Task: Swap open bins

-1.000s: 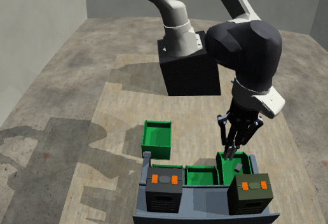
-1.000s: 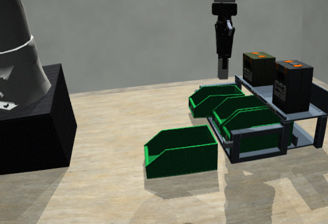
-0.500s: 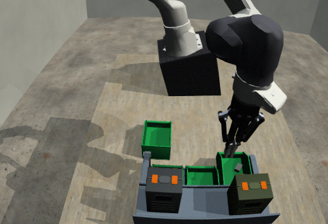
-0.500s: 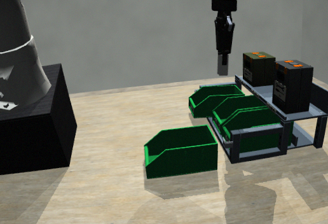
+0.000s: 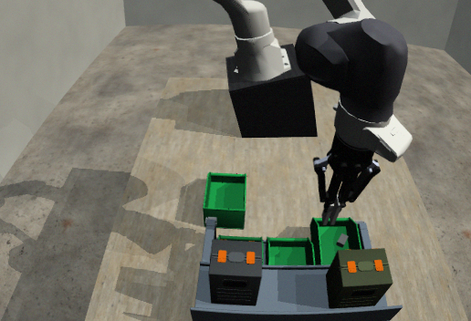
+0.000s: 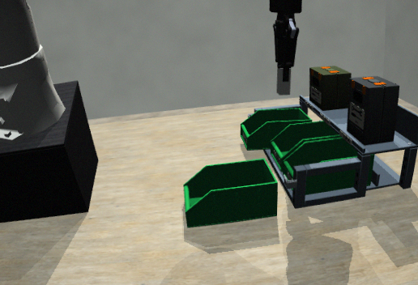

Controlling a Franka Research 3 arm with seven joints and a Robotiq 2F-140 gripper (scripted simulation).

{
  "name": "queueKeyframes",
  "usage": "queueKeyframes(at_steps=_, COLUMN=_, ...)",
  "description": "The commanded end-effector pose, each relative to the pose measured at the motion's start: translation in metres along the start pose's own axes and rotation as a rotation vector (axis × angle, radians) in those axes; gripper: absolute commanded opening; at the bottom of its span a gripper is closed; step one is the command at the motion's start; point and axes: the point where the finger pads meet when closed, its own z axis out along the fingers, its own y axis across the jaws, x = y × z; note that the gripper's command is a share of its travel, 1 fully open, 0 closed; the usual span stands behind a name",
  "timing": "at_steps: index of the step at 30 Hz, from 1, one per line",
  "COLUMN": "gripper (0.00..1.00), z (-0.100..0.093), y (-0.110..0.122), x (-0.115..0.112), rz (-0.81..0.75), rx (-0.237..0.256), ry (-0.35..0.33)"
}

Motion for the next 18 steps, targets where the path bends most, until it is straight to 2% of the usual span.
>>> queueKeyframes(at_steps=1, gripper=0.06, z=-0.0005, y=0.0005, x=-0.0017, rz=-0.002, rx=0.0, ry=-0.004)
queueKeyframes(at_steps=2, gripper=0.0, z=-0.0005, y=0.0005, x=-0.0017, rz=-0.002, rx=0.0, ry=-0.004)
queueKeyframes(at_steps=18, gripper=0.0, z=-0.0005, y=0.0005, x=-0.0017, rz=-0.002, rx=0.0, ry=-0.004)
